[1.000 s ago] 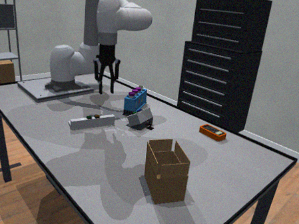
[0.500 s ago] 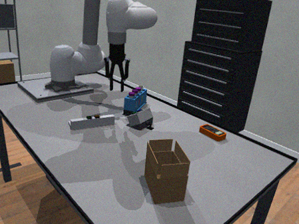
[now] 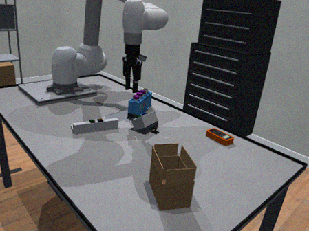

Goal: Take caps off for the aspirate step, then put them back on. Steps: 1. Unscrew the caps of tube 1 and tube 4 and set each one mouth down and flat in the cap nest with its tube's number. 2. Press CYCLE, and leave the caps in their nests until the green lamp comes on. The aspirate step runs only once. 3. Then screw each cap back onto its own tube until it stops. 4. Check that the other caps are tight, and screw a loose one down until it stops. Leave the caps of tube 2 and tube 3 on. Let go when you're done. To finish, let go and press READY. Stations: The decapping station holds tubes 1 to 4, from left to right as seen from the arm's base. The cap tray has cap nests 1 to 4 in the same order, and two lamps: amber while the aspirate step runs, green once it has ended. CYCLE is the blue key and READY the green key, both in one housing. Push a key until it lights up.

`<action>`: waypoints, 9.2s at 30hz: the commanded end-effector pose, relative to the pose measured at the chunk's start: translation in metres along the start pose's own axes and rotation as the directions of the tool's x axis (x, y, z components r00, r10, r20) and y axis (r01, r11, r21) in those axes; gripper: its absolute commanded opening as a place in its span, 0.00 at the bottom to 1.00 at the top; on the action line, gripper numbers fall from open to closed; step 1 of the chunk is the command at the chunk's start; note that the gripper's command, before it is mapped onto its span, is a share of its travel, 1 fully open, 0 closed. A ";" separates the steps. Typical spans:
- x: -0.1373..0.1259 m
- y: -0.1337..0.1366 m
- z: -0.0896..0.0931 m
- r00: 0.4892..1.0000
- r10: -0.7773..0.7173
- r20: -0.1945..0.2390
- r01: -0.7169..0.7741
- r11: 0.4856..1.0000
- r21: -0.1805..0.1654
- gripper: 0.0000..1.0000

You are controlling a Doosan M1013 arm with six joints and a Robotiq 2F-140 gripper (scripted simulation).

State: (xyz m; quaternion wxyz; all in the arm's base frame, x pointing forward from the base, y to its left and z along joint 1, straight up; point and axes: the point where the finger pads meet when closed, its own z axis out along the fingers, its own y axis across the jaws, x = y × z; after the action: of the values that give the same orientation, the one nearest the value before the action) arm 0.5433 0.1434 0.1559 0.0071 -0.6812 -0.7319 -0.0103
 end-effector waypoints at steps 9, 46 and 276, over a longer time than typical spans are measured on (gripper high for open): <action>0.039 -0.002 0.003 0.999 0.034 0.026 -0.034 0.999 0.003 0.41; 0.038 -0.002 0.043 0.999 0.034 0.026 -0.034 0.999 0.003 0.41; 0.038 -0.002 0.044 0.529 -0.848 0.011 0.848 0.529 0.024 0.41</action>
State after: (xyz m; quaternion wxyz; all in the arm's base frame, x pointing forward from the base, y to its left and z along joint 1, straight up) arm 0.5384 0.1816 0.1119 -0.0005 -0.2406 -0.9706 0.0011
